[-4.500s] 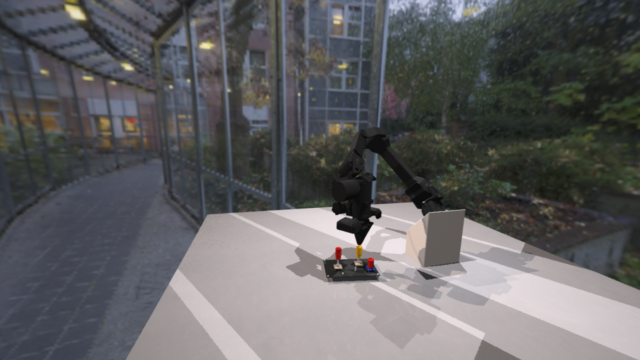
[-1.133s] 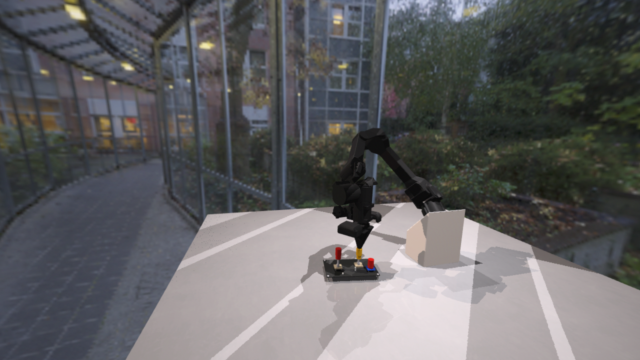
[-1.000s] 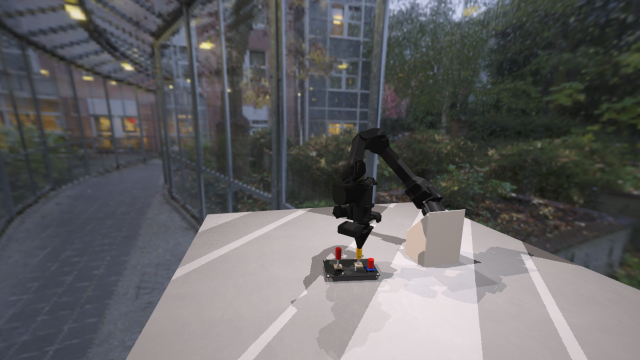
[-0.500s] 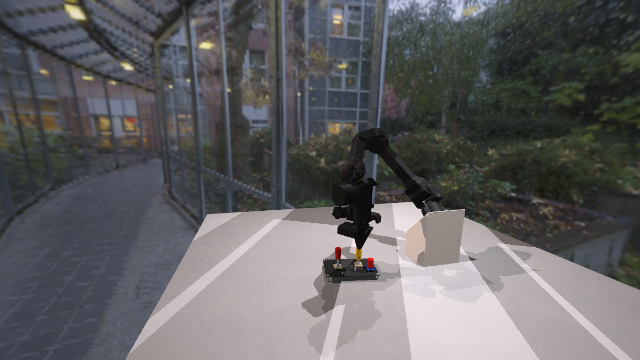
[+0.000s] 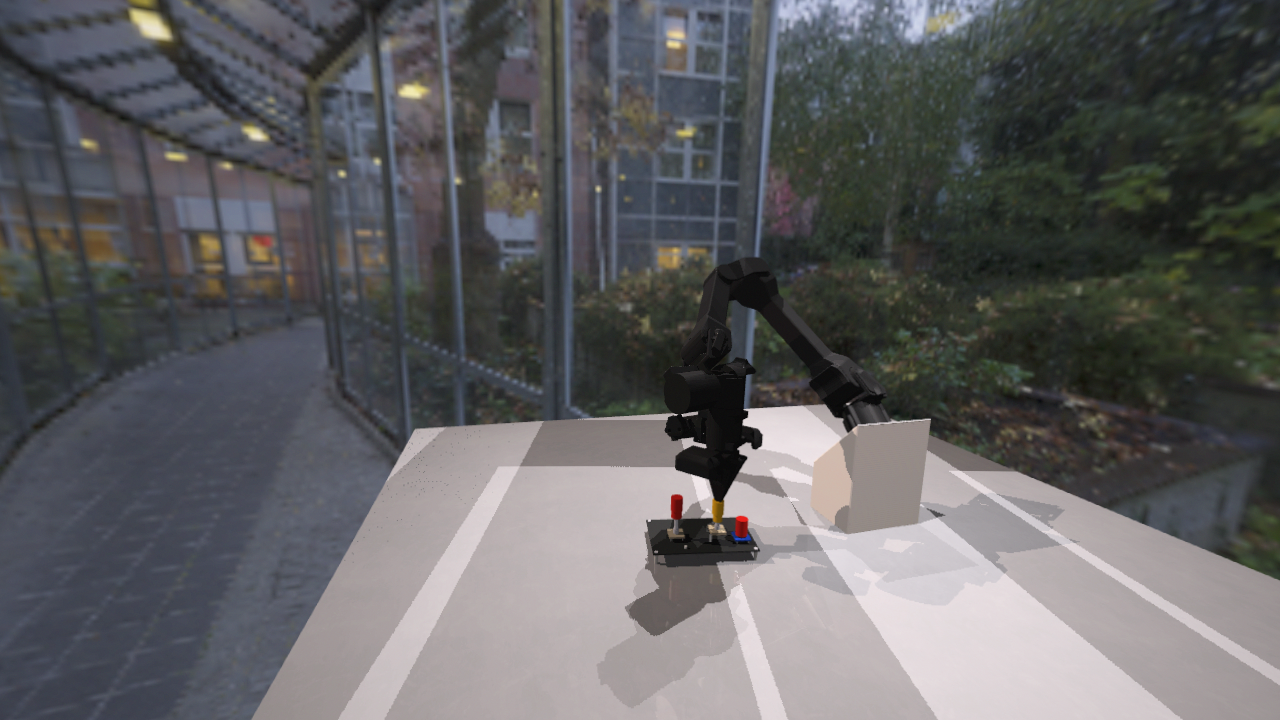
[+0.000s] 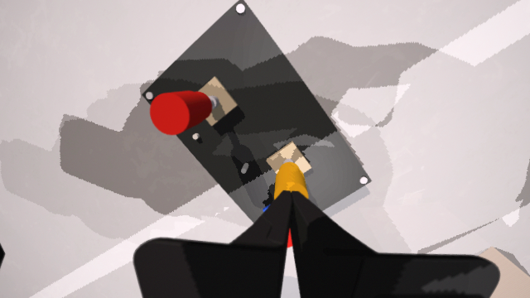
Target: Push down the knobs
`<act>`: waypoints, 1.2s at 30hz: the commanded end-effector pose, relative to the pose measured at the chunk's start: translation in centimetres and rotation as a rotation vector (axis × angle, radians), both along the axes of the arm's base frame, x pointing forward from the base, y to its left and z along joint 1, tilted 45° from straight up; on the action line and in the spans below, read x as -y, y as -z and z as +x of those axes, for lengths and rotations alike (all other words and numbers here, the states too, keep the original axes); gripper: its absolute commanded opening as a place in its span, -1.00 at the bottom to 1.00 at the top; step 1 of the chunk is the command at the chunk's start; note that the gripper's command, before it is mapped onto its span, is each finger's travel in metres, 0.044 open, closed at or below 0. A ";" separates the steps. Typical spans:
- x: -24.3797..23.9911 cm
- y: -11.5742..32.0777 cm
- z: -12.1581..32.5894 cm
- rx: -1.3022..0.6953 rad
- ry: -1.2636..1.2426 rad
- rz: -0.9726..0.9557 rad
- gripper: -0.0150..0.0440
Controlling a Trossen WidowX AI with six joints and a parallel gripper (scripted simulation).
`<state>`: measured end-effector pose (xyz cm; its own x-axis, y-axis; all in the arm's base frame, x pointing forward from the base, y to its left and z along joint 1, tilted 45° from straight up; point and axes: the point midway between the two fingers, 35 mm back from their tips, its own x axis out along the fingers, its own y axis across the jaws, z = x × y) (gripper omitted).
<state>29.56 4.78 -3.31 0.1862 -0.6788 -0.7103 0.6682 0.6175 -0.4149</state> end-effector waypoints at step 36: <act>1.3 1.1 0.4 0.004 0.028 -0.005 -0.49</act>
<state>29.64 4.50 -3.60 0.1852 -0.6786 -0.7108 0.6683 0.6172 -0.4151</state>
